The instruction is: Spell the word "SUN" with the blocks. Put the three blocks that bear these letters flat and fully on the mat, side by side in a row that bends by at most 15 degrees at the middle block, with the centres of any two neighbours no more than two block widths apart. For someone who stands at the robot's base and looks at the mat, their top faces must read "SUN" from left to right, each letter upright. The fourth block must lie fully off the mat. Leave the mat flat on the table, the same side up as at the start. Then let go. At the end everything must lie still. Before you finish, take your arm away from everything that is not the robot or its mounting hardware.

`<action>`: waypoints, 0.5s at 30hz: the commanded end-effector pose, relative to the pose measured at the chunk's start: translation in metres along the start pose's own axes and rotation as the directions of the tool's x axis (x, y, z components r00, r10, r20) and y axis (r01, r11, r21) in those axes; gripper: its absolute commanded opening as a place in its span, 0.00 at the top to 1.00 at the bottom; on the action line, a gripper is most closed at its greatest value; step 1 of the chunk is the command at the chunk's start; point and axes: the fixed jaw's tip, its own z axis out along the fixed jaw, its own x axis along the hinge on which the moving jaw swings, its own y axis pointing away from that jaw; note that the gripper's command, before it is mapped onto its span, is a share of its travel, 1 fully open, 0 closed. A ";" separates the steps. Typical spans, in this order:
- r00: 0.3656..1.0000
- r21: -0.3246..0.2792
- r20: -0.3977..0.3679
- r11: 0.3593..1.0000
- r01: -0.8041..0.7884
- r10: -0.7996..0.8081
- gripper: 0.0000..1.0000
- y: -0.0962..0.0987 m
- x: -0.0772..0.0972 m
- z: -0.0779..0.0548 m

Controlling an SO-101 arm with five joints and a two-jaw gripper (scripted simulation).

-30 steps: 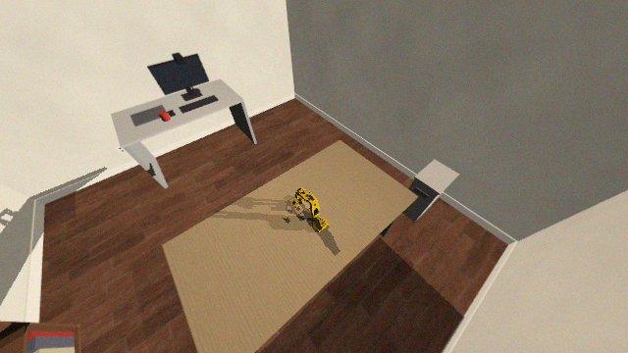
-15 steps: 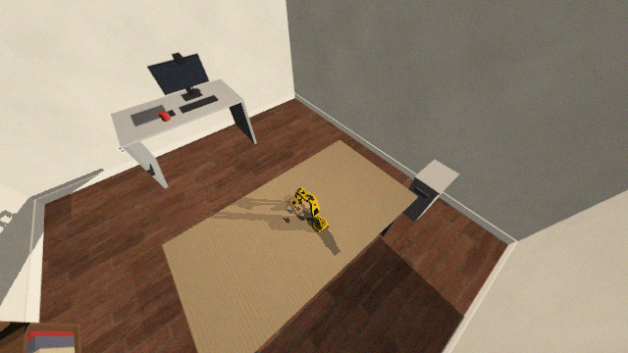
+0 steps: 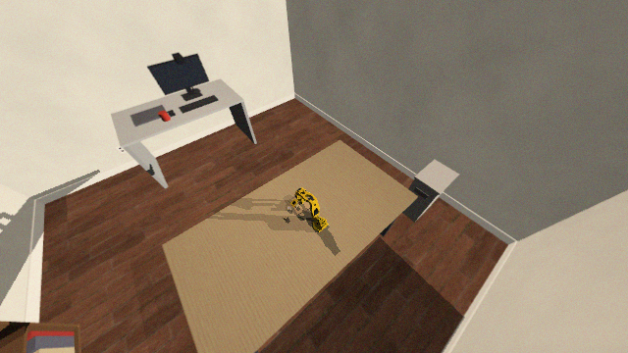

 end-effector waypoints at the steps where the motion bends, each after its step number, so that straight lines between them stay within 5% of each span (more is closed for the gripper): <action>1: 1.000 0.076 0.002 0.997 0.001 -0.001 0.73 -0.011 -0.001 -0.011; 15: 1.000 0.076 0.002 0.997 0.001 -0.001 0.67 -0.011 -0.001 -0.011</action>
